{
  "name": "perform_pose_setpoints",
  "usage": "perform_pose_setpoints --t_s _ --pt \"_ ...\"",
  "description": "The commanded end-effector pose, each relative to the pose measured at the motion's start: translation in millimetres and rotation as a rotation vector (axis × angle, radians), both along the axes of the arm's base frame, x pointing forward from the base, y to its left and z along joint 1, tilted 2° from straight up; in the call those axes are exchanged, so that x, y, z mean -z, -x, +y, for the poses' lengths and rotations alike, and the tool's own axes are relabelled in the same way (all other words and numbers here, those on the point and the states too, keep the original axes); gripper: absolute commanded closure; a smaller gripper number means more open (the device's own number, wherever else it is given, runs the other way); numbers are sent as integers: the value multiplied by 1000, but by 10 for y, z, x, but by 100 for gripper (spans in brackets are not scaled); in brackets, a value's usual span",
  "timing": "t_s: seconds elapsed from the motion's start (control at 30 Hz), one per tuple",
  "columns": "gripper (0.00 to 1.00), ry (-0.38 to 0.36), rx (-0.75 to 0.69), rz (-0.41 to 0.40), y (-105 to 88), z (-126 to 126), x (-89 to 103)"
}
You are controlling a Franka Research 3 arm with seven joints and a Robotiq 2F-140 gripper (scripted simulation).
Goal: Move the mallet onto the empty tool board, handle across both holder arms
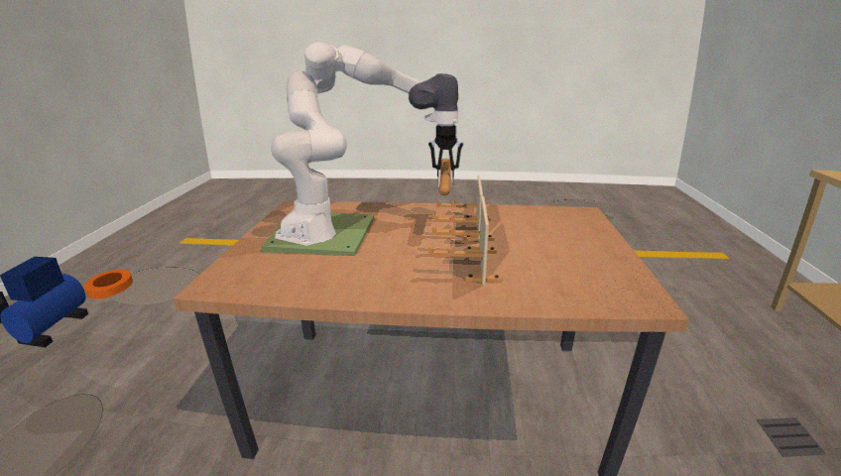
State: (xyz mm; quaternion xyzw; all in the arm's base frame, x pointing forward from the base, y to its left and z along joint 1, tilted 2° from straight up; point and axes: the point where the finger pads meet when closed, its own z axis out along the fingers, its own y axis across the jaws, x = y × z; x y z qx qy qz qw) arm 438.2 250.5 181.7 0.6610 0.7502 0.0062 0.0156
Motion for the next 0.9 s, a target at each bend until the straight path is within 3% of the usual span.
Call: perform_pose_setpoints --t_s 0.0,0.87 --pt "100 -4 12 -3 -13 26 -16" --pt "100 -5 11 -3 -20 29 92"
